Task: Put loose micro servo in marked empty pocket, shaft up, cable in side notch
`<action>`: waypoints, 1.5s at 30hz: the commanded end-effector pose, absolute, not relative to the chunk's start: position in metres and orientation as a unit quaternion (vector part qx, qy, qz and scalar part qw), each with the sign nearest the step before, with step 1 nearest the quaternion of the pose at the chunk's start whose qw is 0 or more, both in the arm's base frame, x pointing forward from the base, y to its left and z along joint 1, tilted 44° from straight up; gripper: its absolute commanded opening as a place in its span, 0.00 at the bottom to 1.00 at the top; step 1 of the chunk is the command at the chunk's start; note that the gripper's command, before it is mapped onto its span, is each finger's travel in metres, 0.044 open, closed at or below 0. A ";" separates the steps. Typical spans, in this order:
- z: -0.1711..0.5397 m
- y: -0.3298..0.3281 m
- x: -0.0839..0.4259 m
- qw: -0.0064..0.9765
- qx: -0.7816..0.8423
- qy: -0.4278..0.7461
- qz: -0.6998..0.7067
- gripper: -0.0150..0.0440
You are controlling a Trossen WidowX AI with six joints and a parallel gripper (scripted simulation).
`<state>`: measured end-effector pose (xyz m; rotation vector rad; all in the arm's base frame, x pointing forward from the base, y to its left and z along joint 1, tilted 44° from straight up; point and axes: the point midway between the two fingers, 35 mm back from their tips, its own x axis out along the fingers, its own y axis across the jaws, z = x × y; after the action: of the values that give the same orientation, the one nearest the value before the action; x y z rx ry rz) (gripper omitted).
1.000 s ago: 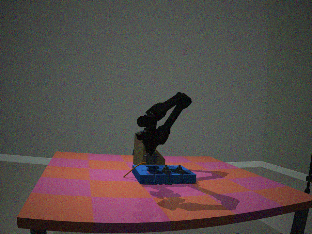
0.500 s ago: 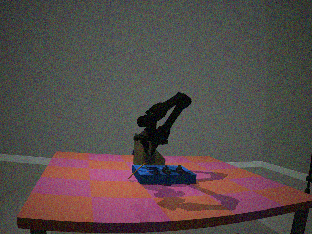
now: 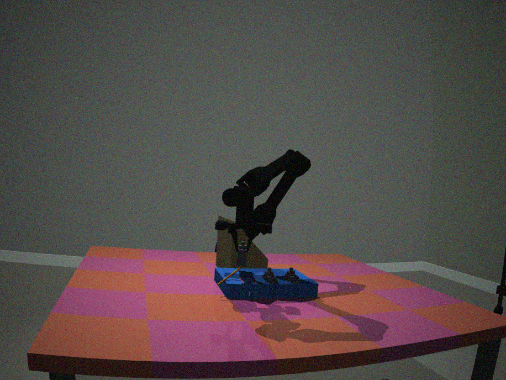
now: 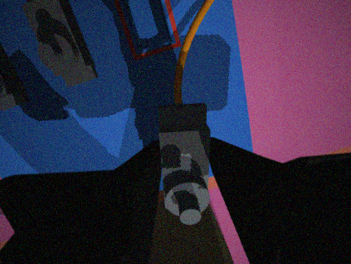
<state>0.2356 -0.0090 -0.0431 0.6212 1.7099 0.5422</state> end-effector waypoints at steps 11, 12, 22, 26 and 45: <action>-0.042 -0.008 0.236 0.608 0.203 0.702 0.310 0.25; -0.042 -0.008 0.238 0.608 0.203 0.702 0.310 0.25; -0.044 -0.001 0.273 0.609 0.203 0.702 0.310 0.25; -0.044 0.002 0.288 0.609 0.203 0.701 0.310 0.25; -0.046 0.014 0.343 0.612 0.195 0.696 0.320 0.25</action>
<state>0.3363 0.0145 -0.0465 0.4491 1.6115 0.7369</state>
